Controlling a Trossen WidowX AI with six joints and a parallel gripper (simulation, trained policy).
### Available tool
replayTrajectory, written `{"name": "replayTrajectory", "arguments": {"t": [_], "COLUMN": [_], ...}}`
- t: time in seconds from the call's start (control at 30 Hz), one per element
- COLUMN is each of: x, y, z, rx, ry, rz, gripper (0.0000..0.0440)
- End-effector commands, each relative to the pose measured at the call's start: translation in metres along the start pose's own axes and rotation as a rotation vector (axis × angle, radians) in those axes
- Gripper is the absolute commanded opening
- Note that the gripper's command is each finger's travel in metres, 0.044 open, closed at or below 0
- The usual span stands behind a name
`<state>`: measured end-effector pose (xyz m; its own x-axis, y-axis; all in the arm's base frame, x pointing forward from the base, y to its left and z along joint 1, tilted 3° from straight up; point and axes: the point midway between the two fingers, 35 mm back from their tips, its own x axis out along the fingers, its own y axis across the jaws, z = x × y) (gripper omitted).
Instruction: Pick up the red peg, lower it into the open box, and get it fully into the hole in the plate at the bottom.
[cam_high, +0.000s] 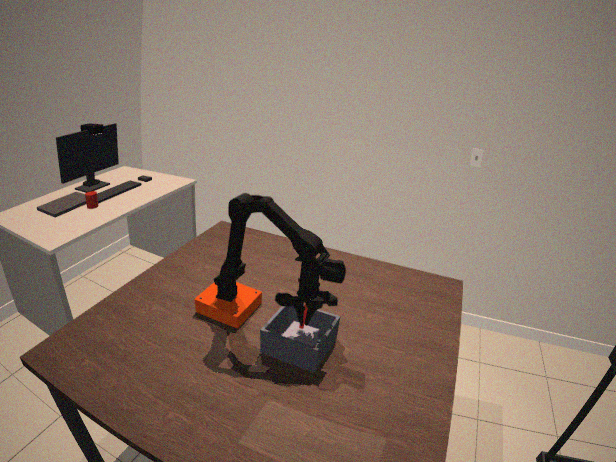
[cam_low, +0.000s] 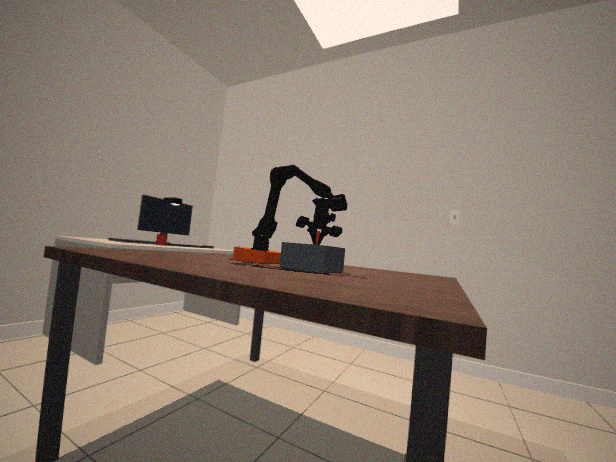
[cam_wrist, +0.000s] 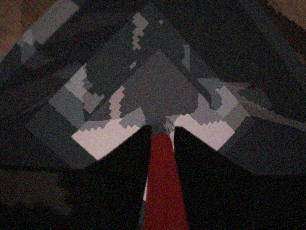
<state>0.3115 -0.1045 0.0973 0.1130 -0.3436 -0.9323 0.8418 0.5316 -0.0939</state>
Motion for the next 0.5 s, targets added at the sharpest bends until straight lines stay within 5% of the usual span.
{"name": "replayTrajectory", "arguments": {"t": [0.0, 0.23, 0.47], "x": [0.013, 0.033, 0.033], "y": [0.001, 0.001, 0.009], "z": [-0.004, -0.007, 0.007], "rx": [-0.035, -0.086, -0.142], "ry": [0.034, 0.092, 0.094], "rz": [-0.001, 0.009, 0.039], "gripper": [0.0003, 0.0136, 0.0186]}}
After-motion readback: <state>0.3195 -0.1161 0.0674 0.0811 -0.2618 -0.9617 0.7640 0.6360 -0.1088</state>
